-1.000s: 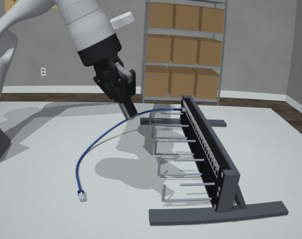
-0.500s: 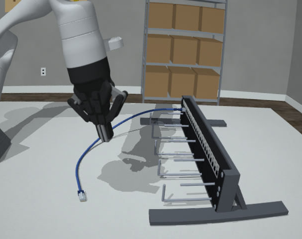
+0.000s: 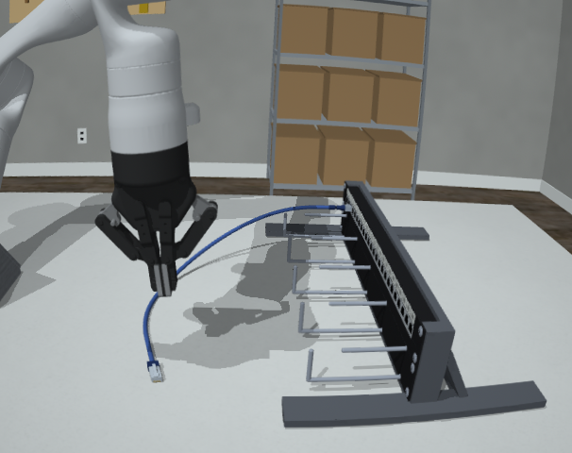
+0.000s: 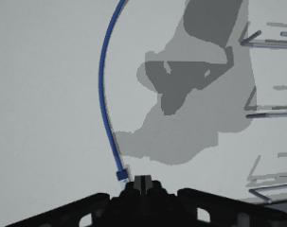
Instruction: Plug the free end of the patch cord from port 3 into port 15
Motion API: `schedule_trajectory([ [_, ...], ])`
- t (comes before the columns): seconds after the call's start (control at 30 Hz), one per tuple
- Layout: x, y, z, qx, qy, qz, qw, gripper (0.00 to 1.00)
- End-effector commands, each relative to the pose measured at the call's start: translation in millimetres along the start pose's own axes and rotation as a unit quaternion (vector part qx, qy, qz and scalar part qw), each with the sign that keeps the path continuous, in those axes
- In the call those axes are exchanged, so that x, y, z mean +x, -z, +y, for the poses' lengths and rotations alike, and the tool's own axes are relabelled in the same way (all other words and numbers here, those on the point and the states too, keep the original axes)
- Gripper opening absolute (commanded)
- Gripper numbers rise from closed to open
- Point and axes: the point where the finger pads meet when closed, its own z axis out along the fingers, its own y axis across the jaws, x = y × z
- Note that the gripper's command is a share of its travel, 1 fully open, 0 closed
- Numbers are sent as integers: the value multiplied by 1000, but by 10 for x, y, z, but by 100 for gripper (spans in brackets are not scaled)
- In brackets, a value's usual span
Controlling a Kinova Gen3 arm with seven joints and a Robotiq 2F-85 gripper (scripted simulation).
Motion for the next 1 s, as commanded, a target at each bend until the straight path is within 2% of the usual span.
schedule_trajectory([
  [0.0,-14,-32,-44,9,27,-1,1000,0],
  [0.33,-47,-95,-175,37,108,-1,993,0],
  [0.97,-54,-106,-198,42,123,-1,991,0],
])
